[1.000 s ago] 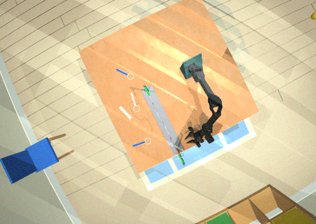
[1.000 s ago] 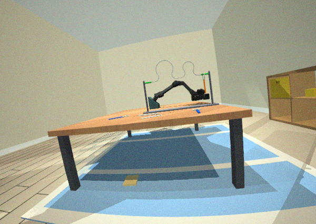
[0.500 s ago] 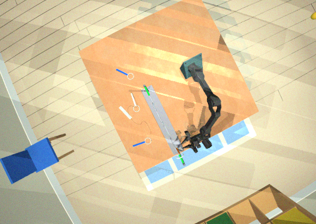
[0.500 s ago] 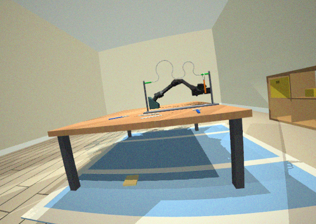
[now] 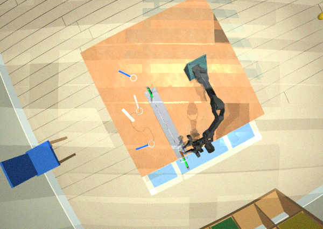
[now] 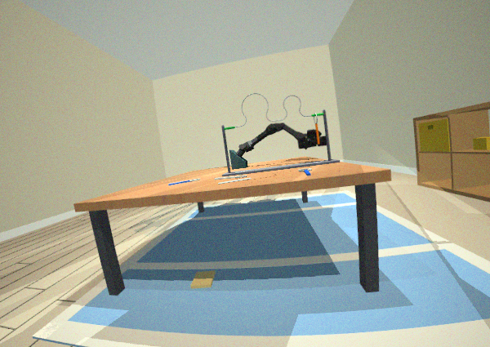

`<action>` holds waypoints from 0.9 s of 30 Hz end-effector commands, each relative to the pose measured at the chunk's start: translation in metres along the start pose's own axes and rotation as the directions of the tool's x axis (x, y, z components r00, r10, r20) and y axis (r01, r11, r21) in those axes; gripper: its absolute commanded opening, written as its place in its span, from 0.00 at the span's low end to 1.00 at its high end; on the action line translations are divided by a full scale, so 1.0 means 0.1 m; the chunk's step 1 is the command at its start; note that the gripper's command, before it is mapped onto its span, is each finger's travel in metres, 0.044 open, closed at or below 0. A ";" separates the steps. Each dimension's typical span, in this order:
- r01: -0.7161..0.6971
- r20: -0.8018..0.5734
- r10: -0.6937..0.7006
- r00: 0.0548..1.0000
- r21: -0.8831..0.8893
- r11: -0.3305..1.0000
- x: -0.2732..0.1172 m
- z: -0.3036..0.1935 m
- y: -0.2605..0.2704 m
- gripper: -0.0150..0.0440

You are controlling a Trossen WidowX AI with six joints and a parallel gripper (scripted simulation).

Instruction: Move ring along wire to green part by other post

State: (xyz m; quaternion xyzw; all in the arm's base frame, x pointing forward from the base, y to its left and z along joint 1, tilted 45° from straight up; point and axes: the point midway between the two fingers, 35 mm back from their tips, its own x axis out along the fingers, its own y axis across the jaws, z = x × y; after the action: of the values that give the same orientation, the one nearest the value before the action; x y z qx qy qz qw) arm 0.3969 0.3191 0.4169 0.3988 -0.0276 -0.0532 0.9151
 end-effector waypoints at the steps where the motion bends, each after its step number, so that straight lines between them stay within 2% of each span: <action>1: -0.003 0.001 0.003 1.000 -0.002 1.000 0.07 0.02 0.02 0.53; 27: -0.006 0.003 0.006 1.000 -0.003 1.000 0.49 0.02 0.03 0.53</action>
State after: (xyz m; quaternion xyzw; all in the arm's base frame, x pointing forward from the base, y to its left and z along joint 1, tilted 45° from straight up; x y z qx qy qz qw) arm 0.4396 0.3152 0.4185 0.3985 -0.0289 -0.0523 0.9152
